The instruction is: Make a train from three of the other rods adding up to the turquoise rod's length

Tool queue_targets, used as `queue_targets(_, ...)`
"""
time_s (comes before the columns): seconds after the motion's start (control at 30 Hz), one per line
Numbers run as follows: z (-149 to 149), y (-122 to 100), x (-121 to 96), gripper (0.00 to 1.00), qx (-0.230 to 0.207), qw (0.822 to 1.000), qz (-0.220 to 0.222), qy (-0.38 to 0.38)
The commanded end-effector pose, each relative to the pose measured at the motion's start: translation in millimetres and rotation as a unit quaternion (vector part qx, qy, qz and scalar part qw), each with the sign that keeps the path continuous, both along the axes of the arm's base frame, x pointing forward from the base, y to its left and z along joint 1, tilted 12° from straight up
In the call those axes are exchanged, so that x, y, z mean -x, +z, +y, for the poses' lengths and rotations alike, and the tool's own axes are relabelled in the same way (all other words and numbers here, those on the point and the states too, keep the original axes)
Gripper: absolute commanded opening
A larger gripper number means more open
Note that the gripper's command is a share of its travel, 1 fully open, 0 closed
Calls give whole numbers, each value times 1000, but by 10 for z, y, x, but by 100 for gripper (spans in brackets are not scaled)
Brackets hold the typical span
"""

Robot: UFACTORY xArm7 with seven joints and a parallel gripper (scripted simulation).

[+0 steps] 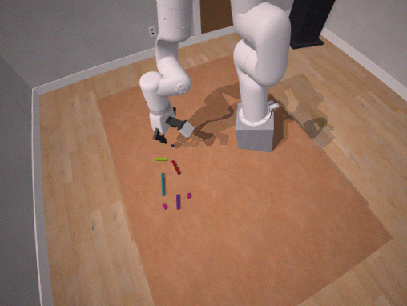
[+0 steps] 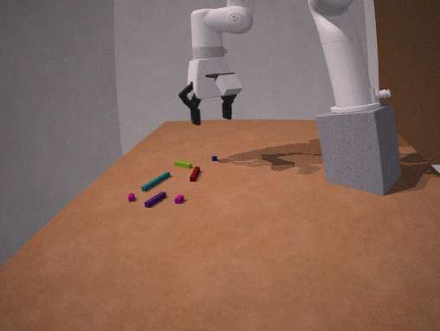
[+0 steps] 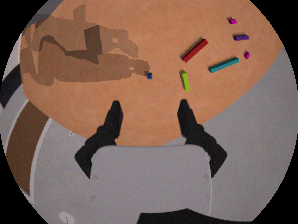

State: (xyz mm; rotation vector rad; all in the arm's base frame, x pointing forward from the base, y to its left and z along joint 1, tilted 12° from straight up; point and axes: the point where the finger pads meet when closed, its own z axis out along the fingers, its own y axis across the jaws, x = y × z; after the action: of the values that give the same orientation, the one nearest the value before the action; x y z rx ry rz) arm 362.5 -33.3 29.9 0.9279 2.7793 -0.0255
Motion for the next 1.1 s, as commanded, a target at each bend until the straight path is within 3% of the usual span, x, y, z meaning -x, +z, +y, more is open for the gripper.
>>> queue_targets(0.0,2,12,-11,100,1,1000,-2,0)
queue_targets(0.53,41,9,-41,100,-1,1000,-1,-4)
queue_targets(0.87,660,-47,-416,100,-16,998,1,-65)
queue_targets(0.93,660,-47,-416,100,-16,998,1,-65)
queue_targets(1.07,999,-83,-560,100,-22,995,0,-97)
